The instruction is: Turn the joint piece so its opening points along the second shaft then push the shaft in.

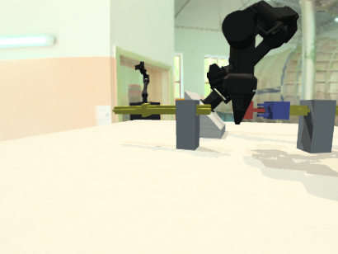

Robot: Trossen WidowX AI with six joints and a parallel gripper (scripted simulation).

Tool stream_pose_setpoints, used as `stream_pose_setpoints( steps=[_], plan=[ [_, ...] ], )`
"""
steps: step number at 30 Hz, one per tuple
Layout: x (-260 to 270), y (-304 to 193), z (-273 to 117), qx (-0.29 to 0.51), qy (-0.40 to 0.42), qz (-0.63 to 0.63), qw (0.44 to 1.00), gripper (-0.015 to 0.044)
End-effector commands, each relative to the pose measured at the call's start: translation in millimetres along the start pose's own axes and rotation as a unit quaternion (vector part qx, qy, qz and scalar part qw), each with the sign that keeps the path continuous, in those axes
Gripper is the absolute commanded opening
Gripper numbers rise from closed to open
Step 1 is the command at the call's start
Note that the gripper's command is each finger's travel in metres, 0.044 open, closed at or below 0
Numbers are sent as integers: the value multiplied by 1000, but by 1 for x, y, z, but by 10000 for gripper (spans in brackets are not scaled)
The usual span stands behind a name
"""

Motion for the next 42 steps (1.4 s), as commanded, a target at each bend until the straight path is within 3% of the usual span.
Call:
stream_pose_setpoints(
  steps=[1,11,23,42],
  plan=[
    [-2,-13,-14,-53,11,-2,999,440],
    [-3,-17,-22,-75,16,-11,997,440],
    [-2,-8,-67,-59,21,-208,976,440],
    [-14,5,-138,-50,52,-504,861,440]
  ],
)
Point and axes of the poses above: the point midway between the two fingers, 35 mm back from their tips, its own z axis out along the fingers, its own x axis across the jaws, y = z × x, the point moved 9 cm from there along -z, back along the fingers, and after that the axes turned 3 degrees about z, right-handed, at the moved point
